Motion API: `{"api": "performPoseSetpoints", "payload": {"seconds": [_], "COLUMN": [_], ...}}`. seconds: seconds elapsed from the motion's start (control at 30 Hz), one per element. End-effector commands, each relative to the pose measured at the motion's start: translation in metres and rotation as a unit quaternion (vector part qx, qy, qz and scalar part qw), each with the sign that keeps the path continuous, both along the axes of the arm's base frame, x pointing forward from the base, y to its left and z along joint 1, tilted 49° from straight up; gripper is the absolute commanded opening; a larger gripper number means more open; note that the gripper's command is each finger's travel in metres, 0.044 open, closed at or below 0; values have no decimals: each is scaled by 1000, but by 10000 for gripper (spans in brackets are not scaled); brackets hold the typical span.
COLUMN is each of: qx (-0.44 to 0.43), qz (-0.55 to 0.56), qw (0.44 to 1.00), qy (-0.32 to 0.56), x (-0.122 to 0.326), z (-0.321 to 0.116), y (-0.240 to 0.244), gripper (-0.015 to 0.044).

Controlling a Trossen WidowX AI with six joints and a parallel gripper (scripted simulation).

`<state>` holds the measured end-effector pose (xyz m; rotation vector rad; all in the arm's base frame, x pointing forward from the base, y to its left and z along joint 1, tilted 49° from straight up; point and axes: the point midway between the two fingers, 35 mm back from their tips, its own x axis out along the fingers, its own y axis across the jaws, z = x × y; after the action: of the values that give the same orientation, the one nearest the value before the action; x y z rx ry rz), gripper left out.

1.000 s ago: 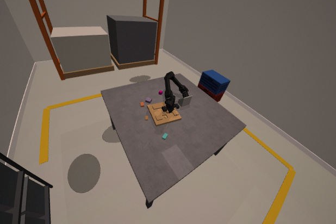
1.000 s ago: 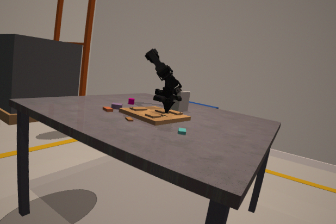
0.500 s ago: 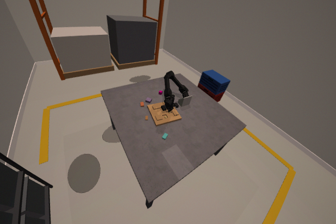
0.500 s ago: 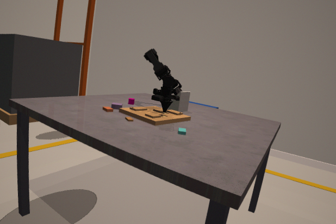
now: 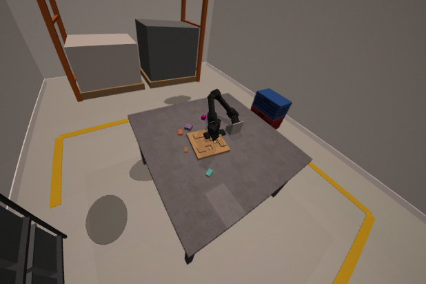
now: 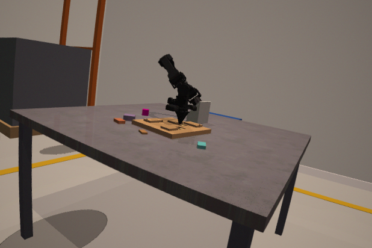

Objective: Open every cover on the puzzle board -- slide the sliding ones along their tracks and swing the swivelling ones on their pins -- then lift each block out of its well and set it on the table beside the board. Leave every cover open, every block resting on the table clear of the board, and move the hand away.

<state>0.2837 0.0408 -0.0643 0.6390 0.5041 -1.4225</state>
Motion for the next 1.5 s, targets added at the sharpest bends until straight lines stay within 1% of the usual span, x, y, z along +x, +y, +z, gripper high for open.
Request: {"api": "performPoseSetpoints", "payload": {"seconds": [0.0,0.77,1.47], "qx": [-3,-5,-3], "qz": [0,0,0], "qw": [1000,1000,1000], "qy": [1,1,2], "x": [-1,-5,-6], "z": [4,19,36], "y": [-6,-22,-4], "gripper": [0,0,0]}}
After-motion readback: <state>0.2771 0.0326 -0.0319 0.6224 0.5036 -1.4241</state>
